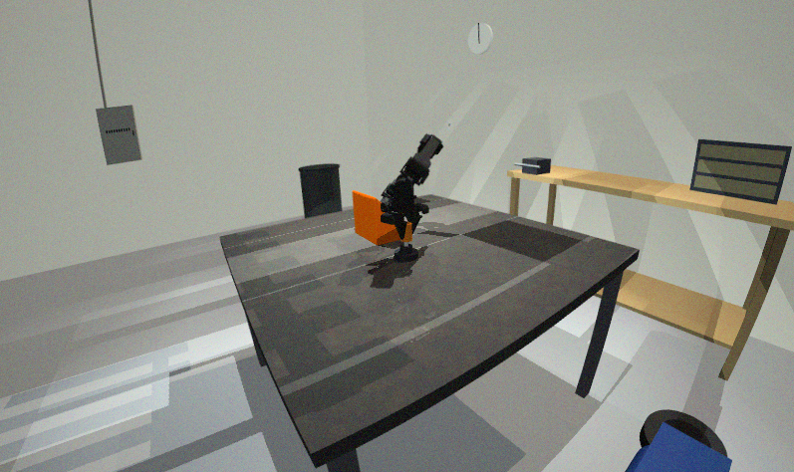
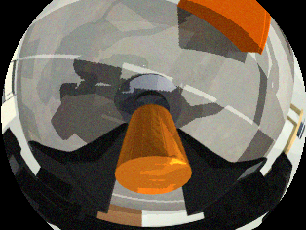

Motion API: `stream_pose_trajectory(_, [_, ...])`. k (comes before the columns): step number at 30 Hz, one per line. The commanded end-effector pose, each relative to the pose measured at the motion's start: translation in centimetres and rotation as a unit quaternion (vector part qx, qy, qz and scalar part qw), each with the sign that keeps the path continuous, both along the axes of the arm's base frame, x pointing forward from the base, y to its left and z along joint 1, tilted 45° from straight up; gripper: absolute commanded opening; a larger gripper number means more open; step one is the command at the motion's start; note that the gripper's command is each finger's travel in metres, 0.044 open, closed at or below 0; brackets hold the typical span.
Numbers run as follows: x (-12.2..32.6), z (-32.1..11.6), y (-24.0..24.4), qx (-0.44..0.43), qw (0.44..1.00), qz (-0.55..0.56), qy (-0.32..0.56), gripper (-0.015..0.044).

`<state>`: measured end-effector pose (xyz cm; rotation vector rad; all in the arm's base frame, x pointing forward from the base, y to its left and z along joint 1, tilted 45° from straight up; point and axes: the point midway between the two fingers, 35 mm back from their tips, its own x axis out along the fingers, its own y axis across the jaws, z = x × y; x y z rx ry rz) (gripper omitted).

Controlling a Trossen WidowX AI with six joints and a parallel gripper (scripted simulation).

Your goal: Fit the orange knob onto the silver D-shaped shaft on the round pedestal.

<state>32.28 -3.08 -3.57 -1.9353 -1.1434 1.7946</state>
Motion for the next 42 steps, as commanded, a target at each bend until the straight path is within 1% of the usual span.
stream_pose_trajectory(1, [-0.03, -0.09, -0.12, -0.003, 0.999, -0.040, 0.037, 0.0000])
stream_pose_trajectory(26, [0.02, 0.12, -0.07, -0.003, 0.999, -0.040, 0.037, 0.0000])
stream_pose_trajectory(29, [0.02, 0.11, -0.08, -0.005, 0.997, -0.059, 0.055, 0.0000])
stream_pose_trajectory(33, [-0.02, -0.03, -0.12, -0.011, 0.988, -0.111, 0.105, 0.0000])
stream_pose_trajectory(42, [-0.06, -0.30, 0.10, -0.011, 0.987, -0.115, 0.108, 0.0000])
